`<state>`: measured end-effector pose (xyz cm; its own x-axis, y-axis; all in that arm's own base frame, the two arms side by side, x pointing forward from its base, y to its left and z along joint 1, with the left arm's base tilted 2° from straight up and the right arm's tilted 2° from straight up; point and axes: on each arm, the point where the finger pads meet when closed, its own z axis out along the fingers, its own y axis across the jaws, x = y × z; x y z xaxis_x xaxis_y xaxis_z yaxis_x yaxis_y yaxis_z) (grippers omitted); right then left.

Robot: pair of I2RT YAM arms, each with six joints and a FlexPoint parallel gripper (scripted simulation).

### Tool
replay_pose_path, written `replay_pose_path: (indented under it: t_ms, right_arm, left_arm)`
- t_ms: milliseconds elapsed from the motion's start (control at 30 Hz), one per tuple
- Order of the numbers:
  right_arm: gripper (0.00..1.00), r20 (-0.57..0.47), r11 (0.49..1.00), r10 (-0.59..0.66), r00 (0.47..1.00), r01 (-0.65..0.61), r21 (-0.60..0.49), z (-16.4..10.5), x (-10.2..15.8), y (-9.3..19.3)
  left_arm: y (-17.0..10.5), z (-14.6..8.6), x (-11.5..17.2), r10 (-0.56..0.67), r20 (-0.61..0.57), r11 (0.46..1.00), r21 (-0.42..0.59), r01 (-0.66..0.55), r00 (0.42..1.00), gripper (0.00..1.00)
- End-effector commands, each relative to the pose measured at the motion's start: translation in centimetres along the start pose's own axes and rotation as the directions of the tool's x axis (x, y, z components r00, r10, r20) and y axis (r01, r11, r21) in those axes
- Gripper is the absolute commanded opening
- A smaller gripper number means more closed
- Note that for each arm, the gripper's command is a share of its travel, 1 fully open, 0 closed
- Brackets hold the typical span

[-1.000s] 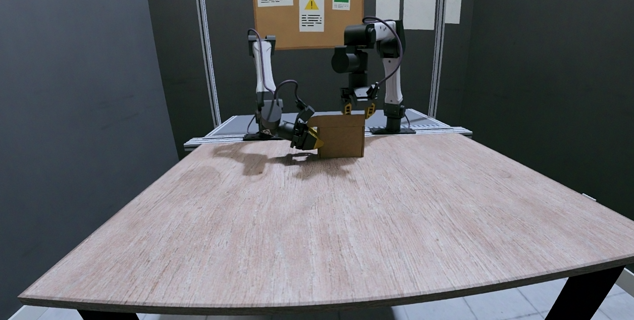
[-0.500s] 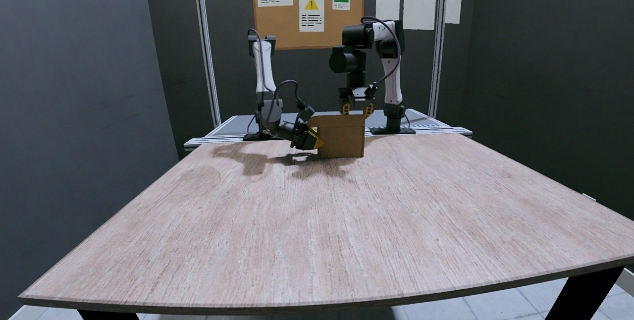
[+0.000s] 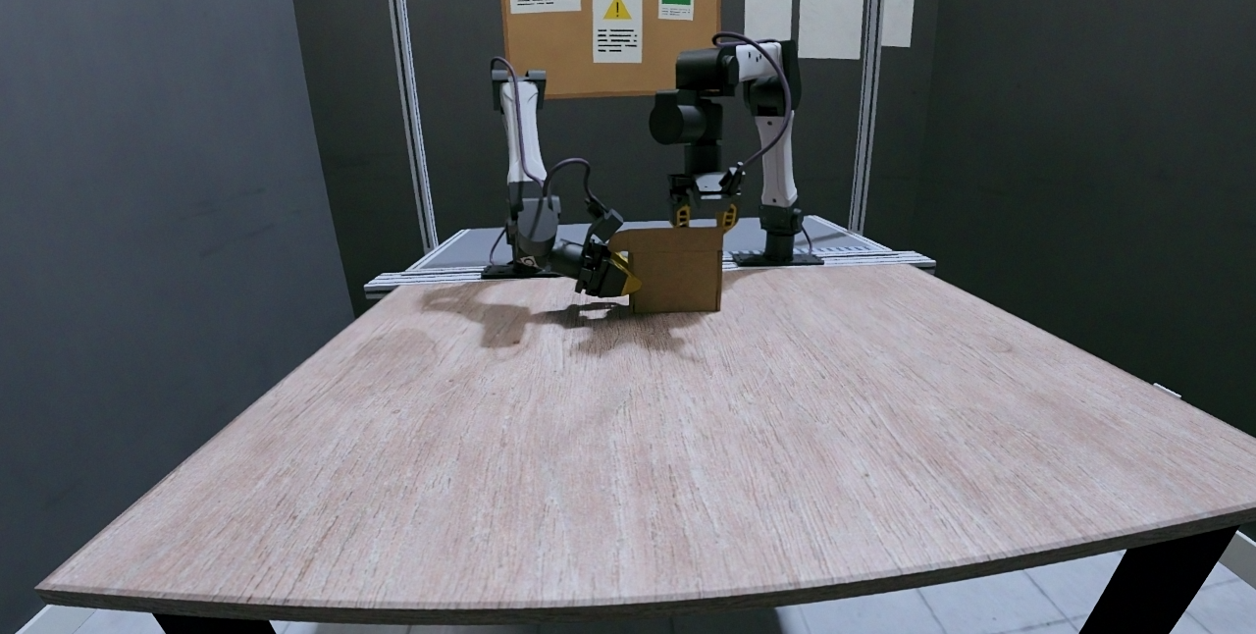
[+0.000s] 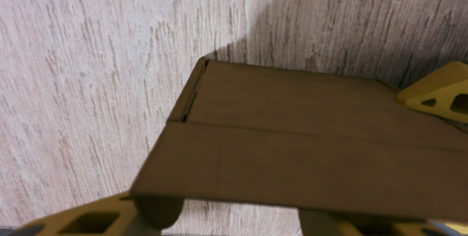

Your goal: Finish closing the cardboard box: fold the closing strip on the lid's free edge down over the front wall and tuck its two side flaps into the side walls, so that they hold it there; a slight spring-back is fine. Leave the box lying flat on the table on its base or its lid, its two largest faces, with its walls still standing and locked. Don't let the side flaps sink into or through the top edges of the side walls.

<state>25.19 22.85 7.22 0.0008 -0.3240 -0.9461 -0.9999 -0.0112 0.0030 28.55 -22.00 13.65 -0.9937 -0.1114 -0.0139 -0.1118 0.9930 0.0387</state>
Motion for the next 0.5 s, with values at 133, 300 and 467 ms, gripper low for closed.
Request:
replay_pose_path:
  t_ms: [133, 300, 467]
  right_arm:
    - [0.45, 0.009, 1.000, -0.029, 1.000, 0.029, 0.002, 0.0, -0.4, -0.2]
    - [0.45, 0.009, 1.000, -0.029, 1.000, 0.029, 0.002, 0.0, -0.4, -0.2]
    - [0.45, 0.009, 1.000, -0.029, 1.000, 0.029, 0.002, 0.0, -0.4, -0.2]
  left_arm:
    - [-0.6, -0.4, 0.3, -0.014, 0.012, 0.999, 0.029, 0.014, 1.000, 0.55]
    - [-1.0, -0.2, 0.2, -0.031, 0.011, 0.999, 0.029, 0.031, 0.999, 0.55]
    - [-1.3, -0.1, 0.1, -0.041, 0.011, 0.999, 0.029, 0.041, 0.999, 0.55]
